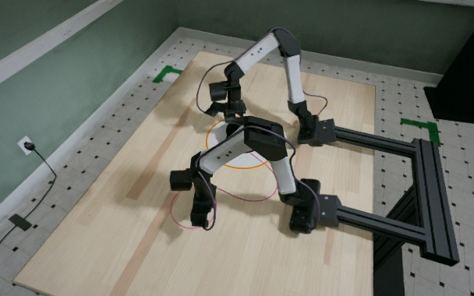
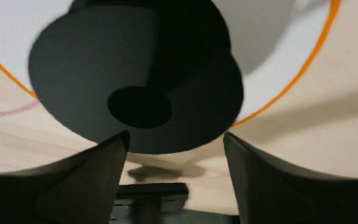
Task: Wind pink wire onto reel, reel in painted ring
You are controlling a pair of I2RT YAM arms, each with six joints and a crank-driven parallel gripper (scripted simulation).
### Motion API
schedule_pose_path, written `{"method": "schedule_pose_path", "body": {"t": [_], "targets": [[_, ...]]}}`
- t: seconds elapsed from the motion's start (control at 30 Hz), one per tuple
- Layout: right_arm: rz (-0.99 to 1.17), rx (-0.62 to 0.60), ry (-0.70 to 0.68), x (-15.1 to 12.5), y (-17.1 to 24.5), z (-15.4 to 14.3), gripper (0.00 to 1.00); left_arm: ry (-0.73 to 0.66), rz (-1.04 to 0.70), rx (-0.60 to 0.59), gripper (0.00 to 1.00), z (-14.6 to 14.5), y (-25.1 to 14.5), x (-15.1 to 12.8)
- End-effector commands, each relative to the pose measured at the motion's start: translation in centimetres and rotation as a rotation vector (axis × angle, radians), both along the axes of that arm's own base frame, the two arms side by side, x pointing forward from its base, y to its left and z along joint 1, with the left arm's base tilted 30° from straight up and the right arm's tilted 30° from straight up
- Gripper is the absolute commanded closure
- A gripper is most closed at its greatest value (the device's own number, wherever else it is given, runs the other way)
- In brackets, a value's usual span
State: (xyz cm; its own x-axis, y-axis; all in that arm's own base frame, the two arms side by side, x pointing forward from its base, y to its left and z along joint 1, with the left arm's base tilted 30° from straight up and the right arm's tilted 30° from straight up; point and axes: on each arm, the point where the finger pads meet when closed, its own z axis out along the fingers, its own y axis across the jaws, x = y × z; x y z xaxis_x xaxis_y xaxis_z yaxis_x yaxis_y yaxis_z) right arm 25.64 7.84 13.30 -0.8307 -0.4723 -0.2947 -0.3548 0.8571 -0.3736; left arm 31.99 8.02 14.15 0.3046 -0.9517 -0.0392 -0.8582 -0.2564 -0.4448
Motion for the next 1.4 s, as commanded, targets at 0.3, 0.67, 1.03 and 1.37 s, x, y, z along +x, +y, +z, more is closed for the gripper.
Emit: {"method": "schedule_pose_path", "body": {"t": [0.3,0.67,1.03,1.37], "targets": [[0.704,-0.352,0.136,3.8,1.3,2.6,0.15,-0.051,0.010,0.005,1.00,1.2,0.1,0.1],[0.704,-0.352,0.136,4.2,1.3,1.9,0.15,-0.049,0.003,0.008,1.00,1.2,0.1,0.1],[0.704,-0.352,0.136,6.0,0.7,-1.8,0.15,-0.049,0.003,0.008,1.00,1.2,0.0,0.1],[0.704,-0.352,0.136,5.9,1.0,-0.9,0.15,-0.049,0.003,0.008,1.00,1.2,0.0,0.1]]}}
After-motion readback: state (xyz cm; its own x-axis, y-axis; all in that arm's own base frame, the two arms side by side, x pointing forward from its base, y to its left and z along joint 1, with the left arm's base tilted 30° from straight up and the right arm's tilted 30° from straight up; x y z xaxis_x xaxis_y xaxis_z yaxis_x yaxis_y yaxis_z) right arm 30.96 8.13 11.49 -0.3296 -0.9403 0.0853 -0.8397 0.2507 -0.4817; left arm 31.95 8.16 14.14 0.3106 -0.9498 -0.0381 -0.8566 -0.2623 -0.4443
